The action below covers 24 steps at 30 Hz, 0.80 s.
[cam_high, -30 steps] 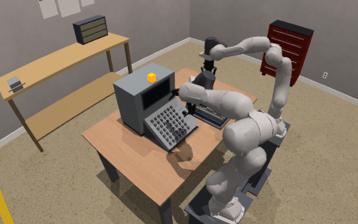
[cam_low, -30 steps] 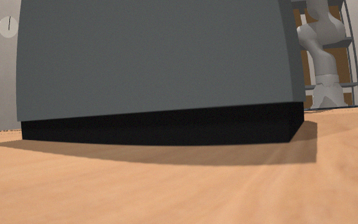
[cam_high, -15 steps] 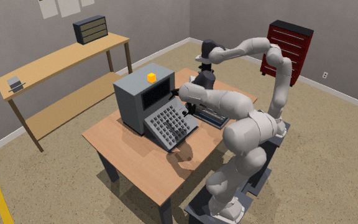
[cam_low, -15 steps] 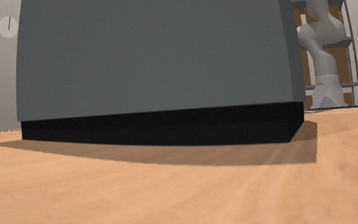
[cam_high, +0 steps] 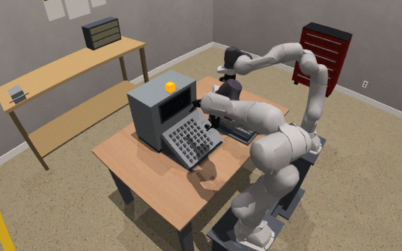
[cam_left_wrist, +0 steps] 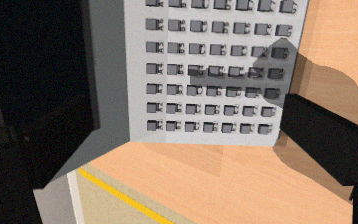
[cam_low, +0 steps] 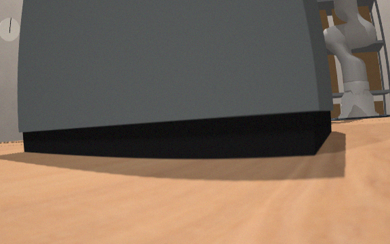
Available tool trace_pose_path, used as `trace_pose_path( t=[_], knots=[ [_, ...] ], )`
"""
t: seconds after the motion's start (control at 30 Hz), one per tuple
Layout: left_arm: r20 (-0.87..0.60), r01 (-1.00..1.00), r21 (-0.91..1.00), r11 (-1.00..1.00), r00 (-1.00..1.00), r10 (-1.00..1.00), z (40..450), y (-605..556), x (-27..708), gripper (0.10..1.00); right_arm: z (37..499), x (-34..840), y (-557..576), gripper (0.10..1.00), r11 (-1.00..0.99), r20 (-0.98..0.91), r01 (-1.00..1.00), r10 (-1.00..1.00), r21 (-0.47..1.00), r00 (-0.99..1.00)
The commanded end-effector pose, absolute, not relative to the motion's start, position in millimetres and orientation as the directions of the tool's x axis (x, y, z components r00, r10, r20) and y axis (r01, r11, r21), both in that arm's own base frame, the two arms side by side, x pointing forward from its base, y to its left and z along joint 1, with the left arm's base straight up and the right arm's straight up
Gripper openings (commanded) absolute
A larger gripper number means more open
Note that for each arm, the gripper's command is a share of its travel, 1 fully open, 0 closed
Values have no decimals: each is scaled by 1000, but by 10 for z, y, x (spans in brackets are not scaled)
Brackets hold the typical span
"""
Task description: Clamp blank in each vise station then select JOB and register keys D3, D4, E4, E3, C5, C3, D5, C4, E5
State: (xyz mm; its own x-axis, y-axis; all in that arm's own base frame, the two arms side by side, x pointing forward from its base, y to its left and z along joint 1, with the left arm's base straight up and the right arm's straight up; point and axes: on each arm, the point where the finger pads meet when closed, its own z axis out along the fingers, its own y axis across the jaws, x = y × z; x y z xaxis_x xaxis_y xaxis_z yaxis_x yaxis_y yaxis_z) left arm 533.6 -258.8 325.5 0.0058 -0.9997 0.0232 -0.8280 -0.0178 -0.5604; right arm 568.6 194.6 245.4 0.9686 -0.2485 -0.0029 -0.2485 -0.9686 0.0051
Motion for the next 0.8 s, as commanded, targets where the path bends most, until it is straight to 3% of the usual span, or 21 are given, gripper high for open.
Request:
trace_pose_path(
  t=[0.0,0.77],
  knots=[
    [24,-828,-561,-18,6,-1000,3257,-2588,5337,1000,2482,5679,1983,99,-992,0,-126,-126,0,992],
    [24,-828,-561,-18,6,-1000,3257,-2588,5337,1000,2483,5604,2175,99,-1000,0,-9,-9,0,1000]
  ],
)
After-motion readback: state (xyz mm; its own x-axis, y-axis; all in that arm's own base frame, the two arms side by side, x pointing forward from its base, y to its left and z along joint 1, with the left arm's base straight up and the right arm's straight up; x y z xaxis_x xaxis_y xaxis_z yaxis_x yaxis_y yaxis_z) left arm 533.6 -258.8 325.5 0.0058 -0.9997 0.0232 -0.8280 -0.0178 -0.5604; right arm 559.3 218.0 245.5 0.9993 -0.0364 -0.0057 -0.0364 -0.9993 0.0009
